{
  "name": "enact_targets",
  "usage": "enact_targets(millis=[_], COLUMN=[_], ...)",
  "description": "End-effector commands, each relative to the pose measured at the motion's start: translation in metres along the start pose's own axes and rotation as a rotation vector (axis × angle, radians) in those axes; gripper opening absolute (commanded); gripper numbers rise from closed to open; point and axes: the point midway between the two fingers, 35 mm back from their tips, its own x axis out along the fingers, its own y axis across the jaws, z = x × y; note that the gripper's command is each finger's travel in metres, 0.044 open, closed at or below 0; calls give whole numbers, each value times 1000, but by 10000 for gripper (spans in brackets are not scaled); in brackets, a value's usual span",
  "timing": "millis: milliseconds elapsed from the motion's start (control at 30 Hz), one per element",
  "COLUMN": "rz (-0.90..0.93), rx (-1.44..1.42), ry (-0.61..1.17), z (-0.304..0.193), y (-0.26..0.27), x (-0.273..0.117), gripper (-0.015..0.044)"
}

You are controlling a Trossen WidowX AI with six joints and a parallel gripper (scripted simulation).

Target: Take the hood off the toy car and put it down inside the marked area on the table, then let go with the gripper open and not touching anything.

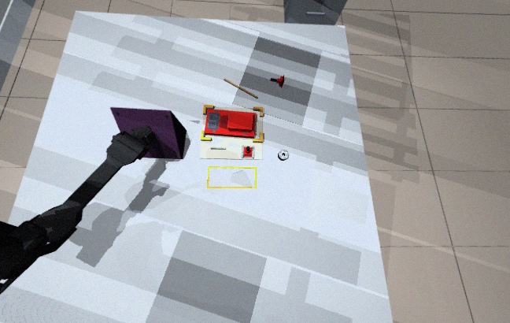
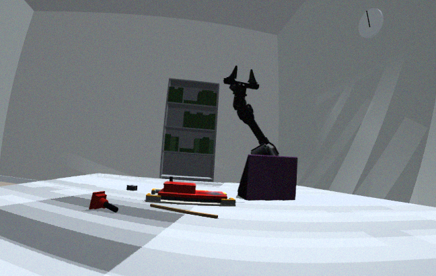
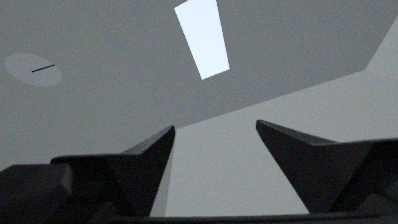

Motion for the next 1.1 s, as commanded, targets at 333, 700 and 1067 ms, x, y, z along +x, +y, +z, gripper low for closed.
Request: enact_targets(millis=[333,700,1067], rz=[-318,-702,-1115], rx=[197,354,499], ry=[79,184,337], z=[-32,-83,-153], y=[-103,-217,-311], x=[23,8,-33], gripper=[440,440,440])
